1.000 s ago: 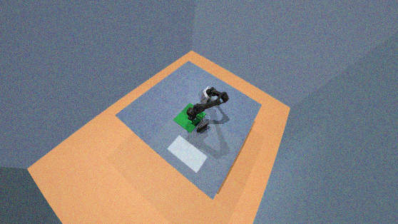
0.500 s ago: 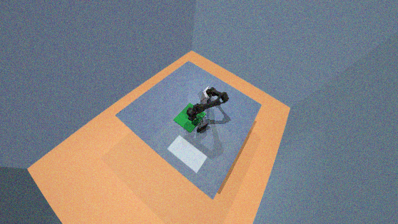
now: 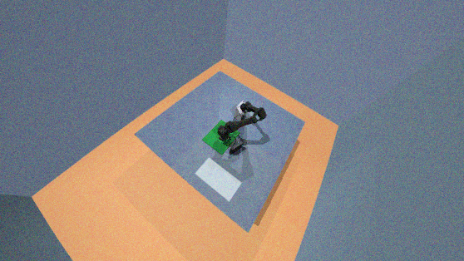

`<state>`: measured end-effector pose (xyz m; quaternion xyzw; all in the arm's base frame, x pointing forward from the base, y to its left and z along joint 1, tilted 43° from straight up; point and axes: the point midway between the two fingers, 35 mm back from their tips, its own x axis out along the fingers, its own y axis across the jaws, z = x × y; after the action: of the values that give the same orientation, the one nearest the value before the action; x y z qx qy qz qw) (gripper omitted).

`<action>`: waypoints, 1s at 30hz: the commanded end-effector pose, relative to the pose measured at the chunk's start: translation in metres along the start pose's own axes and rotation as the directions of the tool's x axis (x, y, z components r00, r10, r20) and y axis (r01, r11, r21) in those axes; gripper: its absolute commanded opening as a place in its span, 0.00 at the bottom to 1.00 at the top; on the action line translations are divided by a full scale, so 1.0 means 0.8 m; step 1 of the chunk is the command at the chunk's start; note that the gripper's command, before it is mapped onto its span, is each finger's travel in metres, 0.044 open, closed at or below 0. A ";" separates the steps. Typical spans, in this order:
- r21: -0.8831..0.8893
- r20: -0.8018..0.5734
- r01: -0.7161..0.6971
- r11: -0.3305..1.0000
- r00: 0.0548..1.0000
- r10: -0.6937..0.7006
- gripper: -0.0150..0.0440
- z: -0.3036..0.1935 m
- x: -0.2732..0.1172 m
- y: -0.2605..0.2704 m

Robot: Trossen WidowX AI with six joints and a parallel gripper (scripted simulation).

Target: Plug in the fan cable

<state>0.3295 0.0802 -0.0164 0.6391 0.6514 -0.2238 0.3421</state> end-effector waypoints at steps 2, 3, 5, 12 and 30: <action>0.004 -0.004 0.003 1.000 1.000 -0.003 0.25 0.000 0.006 -0.001; 0.004 -0.004 0.003 1.000 1.000 -0.003 0.25 0.000 0.006 -0.001; 0.004 -0.004 0.003 1.000 1.000 -0.003 0.25 0.000 0.008 -0.001; 0.004 -0.004 0.003 1.000 1.000 -0.003 0.25 0.000 0.012 -0.001; 0.003 0.000 0.003 1.000 1.000 -0.003 0.69 0.001 -0.045 0.001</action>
<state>0.3243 0.0791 -0.0166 0.6337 0.6587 -0.2300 0.3340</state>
